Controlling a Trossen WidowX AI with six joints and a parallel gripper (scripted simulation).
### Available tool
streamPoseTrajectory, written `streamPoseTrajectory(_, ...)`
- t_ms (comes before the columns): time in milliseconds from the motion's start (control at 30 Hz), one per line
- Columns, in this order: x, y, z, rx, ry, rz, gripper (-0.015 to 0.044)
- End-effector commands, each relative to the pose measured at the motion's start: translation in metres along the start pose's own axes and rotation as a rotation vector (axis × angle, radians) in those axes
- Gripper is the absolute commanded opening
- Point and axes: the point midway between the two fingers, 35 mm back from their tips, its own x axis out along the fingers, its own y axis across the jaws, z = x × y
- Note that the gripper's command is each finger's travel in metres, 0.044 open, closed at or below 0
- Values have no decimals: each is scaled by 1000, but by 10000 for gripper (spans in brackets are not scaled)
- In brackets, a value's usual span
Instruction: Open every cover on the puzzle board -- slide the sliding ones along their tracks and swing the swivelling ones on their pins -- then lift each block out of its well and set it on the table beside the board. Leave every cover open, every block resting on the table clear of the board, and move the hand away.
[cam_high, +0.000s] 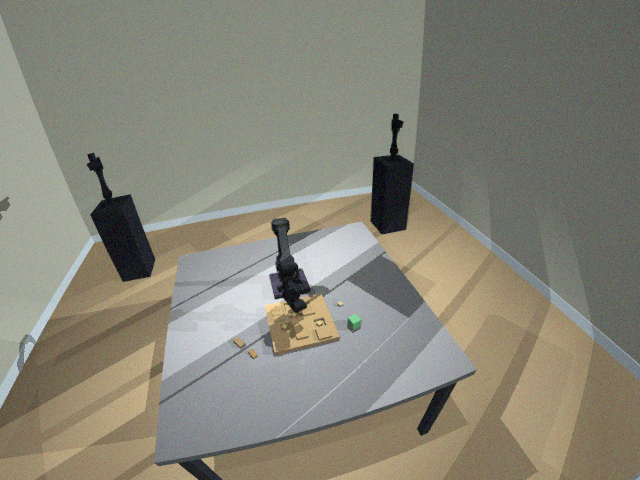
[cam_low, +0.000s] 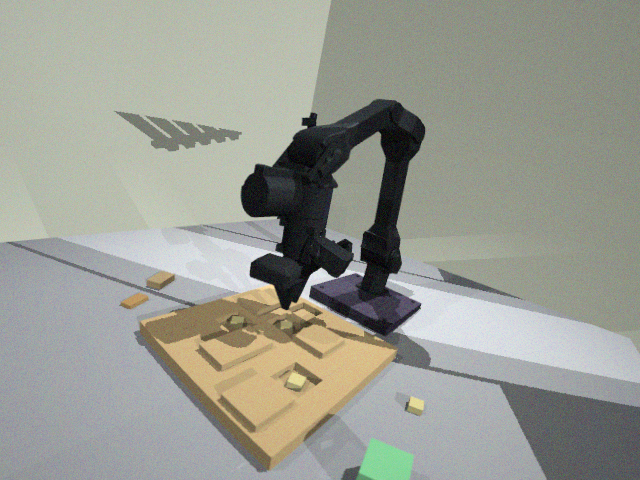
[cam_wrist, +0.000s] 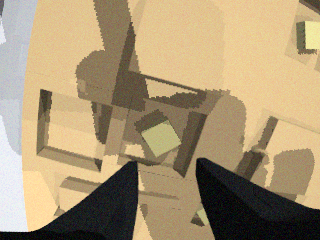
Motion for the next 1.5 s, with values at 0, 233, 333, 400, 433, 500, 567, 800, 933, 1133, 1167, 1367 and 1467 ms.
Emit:
streamPoseTrajectory(0,1,0,-1,58,5,0,144)
streamPoseTrajectory(233,2,0,-1,162,5,0,144)
streamPoseTrajectory(333,2,0,-1,207,5,-1,144)
streamPoseTrajectory(400,2,0,-1,237,5,-1,144)
streamPoseTrajectory(433,2,0,-1,252,5,-1,144)
streamPoseTrajectory(500,3,0,-1,282,5,-1,144)
streamPoseTrajectory(567,3,0,-1,312,5,-1,144)
streamPoseTrajectory(800,4,0,0,416,5,-1,144)
streamPoseTrajectory(933,4,0,0,476,5,-1,144)
streamPoseTrajectory(1133,5,0,0,566,5,-2,144)
streamPoseTrajectory(1167,5,0,0,581,5,-2,144)
streamPoseTrajectory(1367,6,0,0,670,4,-2,144)
streamPoseTrajectory(1467,7,0,0,715,4,-2,144)
